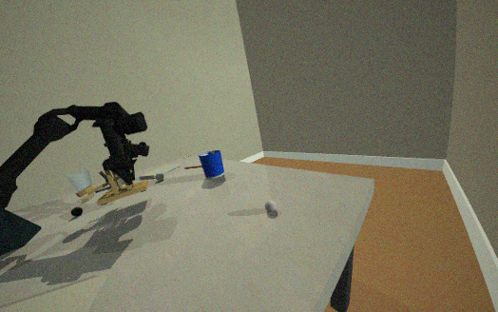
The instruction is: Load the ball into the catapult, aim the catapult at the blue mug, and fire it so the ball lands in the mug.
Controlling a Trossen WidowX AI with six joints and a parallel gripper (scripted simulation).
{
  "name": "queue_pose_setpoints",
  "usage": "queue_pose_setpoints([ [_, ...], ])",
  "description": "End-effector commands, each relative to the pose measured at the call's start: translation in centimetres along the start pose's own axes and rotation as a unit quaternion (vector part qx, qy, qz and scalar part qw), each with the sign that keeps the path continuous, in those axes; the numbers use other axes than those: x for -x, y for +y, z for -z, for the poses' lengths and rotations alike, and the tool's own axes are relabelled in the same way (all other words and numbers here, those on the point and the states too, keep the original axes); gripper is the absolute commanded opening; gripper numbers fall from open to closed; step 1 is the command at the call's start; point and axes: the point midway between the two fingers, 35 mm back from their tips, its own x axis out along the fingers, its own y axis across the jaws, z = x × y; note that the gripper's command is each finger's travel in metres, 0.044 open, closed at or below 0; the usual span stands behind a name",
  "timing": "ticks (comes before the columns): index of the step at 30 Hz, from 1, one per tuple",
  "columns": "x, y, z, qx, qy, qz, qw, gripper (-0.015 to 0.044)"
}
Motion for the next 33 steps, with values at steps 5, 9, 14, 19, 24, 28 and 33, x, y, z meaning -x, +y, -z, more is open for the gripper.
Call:
queue_pose_setpoints([
  [5, -0.8, 0.1, -0.1, 0.004, 0.000, 0.002, 1.000, 0.0000],
  [9, -1.5, 0.1, -0.1, 0.003, 0.000, 0.002, 1.000, 0.0000],
  [14, -2.3, 0.1, -0.1, 0.002, 0.001, 0.001, 1.000, 0.0000],
  [19, -3.1, 0.1, -0.1, 0.002, 0.001, 0.001, 1.000, 0.0000],
  [24, -4.0, 0.1, -0.1, 0.001, 0.001, 0.000, 1.000, 0.0000],
  [28, -4.6, 0.1, 0.0, 0.001, 0.001, 0.000, 1.000, 0.0000],
  [33, -4.3, 0.3, -0.1, 0.007, 0.004, 0.002, 1.000, 0.0000],
])
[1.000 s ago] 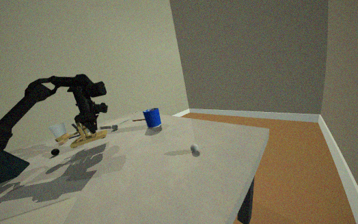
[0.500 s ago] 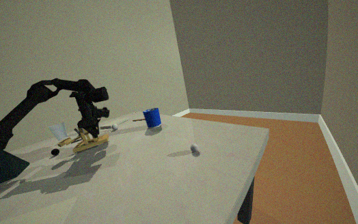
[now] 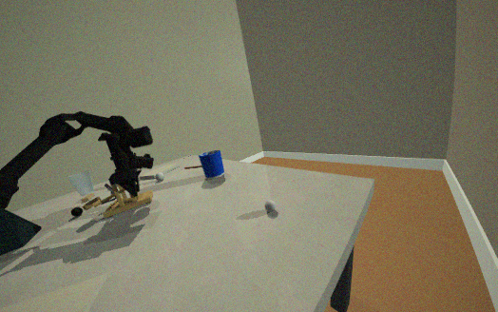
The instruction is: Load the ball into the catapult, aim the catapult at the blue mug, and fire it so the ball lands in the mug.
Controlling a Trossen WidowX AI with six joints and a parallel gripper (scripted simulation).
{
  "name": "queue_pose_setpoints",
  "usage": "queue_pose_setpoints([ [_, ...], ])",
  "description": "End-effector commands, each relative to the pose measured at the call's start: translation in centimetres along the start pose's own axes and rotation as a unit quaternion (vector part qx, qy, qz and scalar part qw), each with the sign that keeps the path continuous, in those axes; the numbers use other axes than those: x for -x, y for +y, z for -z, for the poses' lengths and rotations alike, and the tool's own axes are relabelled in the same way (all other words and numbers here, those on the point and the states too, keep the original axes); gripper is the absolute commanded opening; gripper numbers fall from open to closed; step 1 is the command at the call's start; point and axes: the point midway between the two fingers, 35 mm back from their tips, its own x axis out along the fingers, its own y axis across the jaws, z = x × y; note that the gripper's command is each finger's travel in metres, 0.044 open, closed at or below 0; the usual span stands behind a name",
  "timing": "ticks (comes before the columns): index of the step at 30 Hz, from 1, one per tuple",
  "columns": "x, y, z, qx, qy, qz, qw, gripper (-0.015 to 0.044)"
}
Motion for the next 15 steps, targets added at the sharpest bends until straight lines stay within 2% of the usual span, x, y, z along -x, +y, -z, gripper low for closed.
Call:
queue_pose_setpoints([
  [1, 0.11, 0.00, -0.06, 0.001, -0.001, 0.000, 1.000, 0.0000],
  [15, 0.11, 0.00, -0.06, 0.001, -0.001, 0.000, 1.000, 0.0368],
])
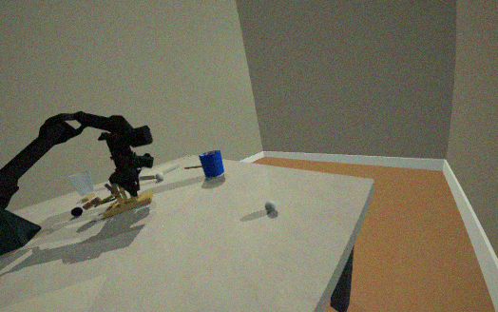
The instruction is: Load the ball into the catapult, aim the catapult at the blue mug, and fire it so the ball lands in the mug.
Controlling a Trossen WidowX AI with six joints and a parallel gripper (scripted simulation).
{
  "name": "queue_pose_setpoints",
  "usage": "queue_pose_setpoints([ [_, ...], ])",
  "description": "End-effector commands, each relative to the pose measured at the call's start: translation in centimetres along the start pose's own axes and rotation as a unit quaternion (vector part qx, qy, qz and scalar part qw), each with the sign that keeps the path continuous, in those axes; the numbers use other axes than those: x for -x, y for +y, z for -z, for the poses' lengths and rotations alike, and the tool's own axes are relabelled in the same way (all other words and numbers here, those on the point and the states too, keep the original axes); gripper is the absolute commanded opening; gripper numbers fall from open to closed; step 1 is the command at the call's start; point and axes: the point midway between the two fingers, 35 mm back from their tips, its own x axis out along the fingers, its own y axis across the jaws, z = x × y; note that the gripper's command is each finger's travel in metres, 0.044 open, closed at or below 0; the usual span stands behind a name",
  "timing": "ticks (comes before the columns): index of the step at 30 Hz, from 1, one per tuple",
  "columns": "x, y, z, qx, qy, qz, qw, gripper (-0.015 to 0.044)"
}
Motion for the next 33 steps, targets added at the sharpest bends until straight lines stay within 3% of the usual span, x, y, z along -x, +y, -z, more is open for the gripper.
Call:
queue_pose_setpoints([
  [1, 0.3, 0.0, -0.1, 0.001, 0.000, 0.000, 1.000, 0.0394],
  [3, 2.1, -0.1, -0.3, 0.001, -0.001, 0.002, 1.000, 0.0440],
  [8, 9.1, -0.1, -0.1, 0.000, 0.000, 0.003, 1.000, 0.0440],
  [10, 10.0, -0.1, 0.1, -0.001, 0.000, 0.002, 1.000, 0.0440],
  [12, 8.5, -0.2, -0.2, -0.003, -0.004, 0.002, 1.000, 0.0440],
  [19, 9.4, -0.2, 0.4, -0.004, -0.002, 0.000, 1.000, 0.0440],
  [24, 5.0, -0.2, 0.4, -0.004, -0.002, -0.001, 1.000, 0.0440],
  [33, 4.3, -0.2, 0.3, -0.004, -0.002, -0.001, 1.000, 0.0440],
])
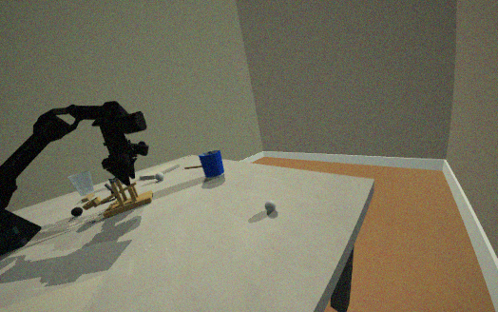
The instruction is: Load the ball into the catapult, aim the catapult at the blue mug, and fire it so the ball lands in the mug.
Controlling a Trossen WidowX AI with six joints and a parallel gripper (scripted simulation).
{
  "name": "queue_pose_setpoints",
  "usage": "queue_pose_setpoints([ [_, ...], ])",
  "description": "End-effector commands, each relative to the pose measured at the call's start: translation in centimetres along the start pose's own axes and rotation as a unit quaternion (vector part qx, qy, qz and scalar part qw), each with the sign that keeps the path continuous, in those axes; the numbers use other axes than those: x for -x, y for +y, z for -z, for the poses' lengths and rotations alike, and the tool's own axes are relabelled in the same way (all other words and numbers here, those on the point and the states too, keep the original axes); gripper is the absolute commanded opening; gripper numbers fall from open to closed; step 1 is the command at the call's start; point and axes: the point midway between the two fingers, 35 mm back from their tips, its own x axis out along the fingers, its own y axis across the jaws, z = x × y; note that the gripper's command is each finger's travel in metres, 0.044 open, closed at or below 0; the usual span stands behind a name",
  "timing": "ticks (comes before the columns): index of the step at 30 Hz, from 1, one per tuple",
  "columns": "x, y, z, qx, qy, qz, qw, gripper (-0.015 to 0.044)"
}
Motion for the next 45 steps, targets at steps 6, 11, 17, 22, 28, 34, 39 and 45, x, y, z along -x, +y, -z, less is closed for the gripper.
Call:
queue_pose_setpoints([
  [6, -1.3, 0.1, 0.0, -0.003, -0.002, -0.002, 1.000, 0.0440],
  [11, -2.2, 0.1, -0.1, -0.003, -0.002, -0.002, 1.000, 0.0440],
  [17, -3.1, 0.1, -0.1, -0.003, -0.002, -0.002, 1.000, 0.0440],
  [22, -3.9, 0.1, -0.1, -0.003, -0.001, -0.002, 1.000, 0.0440],
  [28, -4.9, 0.2, 0.0, -0.003, -0.001, -0.003, 1.000, 0.0440],
  [34, -4.8, 0.2, -0.2, 0.002, -0.003, -0.001, 1.000, 0.0414],
  [39, -4.8, 0.2, -0.2, 0.002, -0.003, -0.001, 1.000, 0.0282],
  [45, -4.8, 0.2, -0.2, 0.002, -0.003, -0.001, 1.000, 0.0145],
])
